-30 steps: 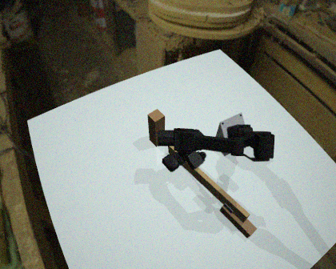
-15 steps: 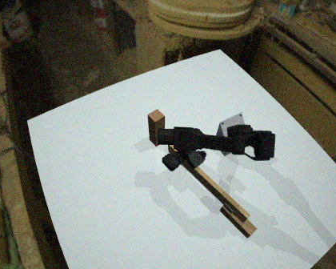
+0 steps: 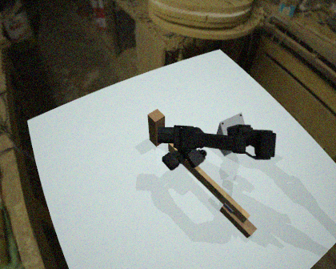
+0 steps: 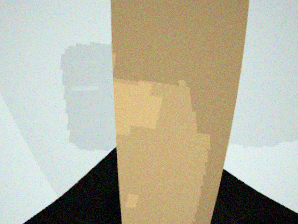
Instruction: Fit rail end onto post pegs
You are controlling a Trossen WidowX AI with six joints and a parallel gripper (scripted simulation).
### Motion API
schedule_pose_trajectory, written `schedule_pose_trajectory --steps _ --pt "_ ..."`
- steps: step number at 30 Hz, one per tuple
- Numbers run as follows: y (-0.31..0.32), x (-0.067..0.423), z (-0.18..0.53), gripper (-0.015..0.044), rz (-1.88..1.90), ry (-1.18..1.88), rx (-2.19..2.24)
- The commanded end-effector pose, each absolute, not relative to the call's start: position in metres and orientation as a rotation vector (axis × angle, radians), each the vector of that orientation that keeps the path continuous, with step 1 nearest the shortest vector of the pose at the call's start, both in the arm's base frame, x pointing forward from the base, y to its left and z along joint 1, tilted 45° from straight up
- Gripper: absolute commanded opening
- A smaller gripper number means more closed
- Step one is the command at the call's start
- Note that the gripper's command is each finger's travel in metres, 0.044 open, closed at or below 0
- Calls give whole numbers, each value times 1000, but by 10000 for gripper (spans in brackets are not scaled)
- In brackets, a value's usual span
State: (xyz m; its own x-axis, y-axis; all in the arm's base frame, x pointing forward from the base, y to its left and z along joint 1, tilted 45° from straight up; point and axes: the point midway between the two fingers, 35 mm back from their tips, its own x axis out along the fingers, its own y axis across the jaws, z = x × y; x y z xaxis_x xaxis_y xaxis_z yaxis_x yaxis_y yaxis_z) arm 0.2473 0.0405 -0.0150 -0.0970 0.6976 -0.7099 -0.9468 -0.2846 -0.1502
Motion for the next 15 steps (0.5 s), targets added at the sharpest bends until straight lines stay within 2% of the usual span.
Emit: schedule_pose_trajectory --steps 1,15 --pt "37 250 -12 0 1678 410 -830" --pt "32 250 -7 0 1678 410 -830"
